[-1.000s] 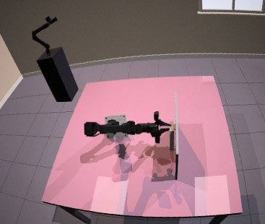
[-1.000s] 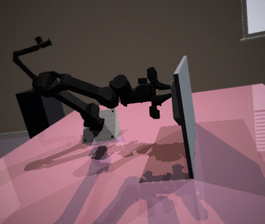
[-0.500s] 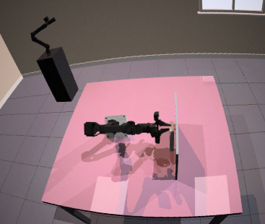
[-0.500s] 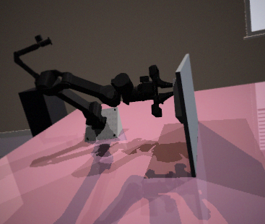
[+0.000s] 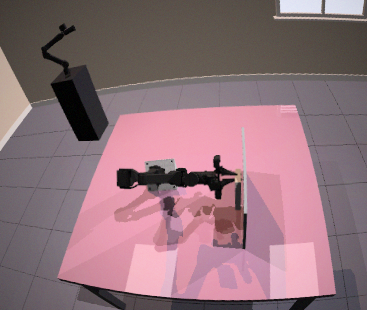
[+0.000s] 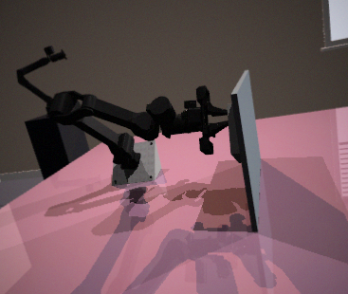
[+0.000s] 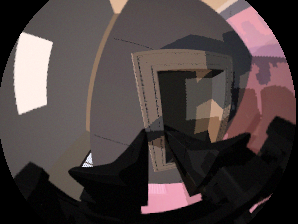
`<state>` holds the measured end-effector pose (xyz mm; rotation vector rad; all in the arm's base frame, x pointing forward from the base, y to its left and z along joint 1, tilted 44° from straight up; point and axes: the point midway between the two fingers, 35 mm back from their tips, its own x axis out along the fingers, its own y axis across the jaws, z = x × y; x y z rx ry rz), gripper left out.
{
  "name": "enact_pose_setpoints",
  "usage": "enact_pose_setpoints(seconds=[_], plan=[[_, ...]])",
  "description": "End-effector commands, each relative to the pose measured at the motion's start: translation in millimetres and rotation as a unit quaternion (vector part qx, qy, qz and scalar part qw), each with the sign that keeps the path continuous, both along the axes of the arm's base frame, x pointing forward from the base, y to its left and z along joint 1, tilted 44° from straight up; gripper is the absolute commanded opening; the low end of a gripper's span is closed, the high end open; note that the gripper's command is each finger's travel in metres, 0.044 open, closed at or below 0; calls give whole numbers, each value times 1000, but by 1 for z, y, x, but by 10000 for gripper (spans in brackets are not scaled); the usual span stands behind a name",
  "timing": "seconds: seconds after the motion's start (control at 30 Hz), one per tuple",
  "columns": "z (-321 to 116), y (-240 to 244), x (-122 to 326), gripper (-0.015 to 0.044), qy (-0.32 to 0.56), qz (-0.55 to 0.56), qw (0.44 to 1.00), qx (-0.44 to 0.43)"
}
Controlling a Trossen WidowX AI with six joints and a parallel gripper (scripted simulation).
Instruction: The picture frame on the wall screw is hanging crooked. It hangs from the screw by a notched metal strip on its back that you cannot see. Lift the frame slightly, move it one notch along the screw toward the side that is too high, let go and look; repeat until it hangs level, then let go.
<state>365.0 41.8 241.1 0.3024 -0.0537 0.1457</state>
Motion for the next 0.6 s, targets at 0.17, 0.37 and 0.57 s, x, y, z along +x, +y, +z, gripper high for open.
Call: enact_pose_setpoints(seconds=[0.17, 0.37, 0.57], plan=[[0, -1, 1, 0, -3, 4, 1000, 2], [0, -1, 1, 0, -3, 2, 1000, 0], [0, -1, 1, 0, -3, 2, 1000, 0]])
